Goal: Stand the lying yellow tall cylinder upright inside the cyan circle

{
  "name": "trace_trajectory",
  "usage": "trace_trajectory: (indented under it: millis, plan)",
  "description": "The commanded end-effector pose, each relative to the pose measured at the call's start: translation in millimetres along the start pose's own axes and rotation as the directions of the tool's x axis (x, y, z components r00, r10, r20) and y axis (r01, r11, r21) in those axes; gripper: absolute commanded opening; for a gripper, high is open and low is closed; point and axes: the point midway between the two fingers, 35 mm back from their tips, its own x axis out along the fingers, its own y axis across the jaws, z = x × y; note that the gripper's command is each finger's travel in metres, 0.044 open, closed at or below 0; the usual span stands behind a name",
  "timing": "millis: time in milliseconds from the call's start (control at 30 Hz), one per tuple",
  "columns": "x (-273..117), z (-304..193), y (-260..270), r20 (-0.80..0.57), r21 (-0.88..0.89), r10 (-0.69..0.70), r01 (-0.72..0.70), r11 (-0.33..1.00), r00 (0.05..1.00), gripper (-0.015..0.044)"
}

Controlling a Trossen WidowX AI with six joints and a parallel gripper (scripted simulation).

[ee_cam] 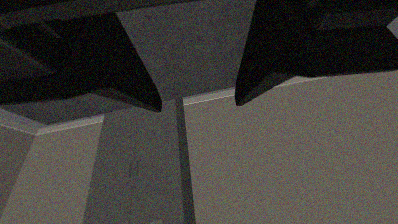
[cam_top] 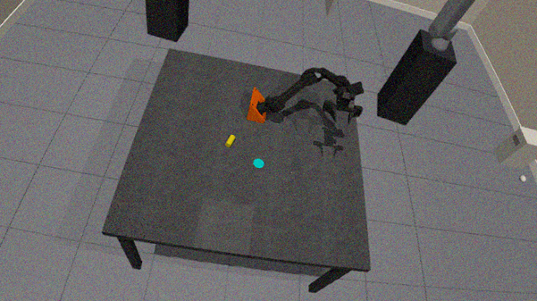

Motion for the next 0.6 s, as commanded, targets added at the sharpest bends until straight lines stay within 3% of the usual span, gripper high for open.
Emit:
trace_trajectory:
  millis: [0,567]
  plan:
    - [26.3,-7.6,-23.9,-0.053,-0.064,-0.086,0.082,0.995,0.995,0.0309]
    - [106.2,-35.0,-141.3,-0.267,-0.303,-0.403,0.32,0.897,0.875,0.0309]
